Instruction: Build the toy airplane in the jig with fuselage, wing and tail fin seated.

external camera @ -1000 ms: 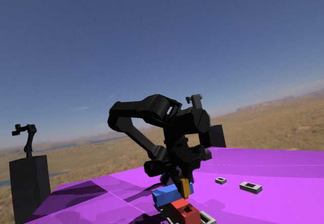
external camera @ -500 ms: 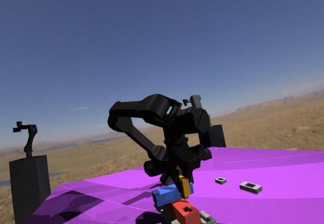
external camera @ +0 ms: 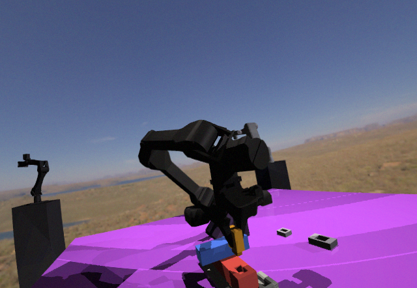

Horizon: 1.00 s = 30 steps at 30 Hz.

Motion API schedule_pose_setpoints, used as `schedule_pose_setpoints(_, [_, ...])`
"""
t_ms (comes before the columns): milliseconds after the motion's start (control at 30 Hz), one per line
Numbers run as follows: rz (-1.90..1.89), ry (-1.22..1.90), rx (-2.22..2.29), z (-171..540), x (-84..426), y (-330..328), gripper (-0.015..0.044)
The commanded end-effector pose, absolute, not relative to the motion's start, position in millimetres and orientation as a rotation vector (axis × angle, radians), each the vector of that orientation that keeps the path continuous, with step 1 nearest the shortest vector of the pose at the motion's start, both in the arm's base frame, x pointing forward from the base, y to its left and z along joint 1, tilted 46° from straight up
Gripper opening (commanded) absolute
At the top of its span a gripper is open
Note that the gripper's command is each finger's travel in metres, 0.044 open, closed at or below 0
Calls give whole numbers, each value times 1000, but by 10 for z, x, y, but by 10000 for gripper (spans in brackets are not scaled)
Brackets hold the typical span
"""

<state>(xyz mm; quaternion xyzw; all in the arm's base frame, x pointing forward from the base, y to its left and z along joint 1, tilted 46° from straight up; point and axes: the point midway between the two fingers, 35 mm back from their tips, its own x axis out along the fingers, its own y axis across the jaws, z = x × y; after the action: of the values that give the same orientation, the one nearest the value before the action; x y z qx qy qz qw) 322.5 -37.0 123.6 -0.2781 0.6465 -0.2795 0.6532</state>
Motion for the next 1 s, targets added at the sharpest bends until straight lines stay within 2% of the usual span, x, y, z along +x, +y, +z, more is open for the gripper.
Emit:
schedule_pose_setpoints(0, [-634, 1464, -622, 1214, 3238, -387, 65])
schedule_pose_setpoints(967, [-636, 1463, -623, 969, 3239, -647, 65])
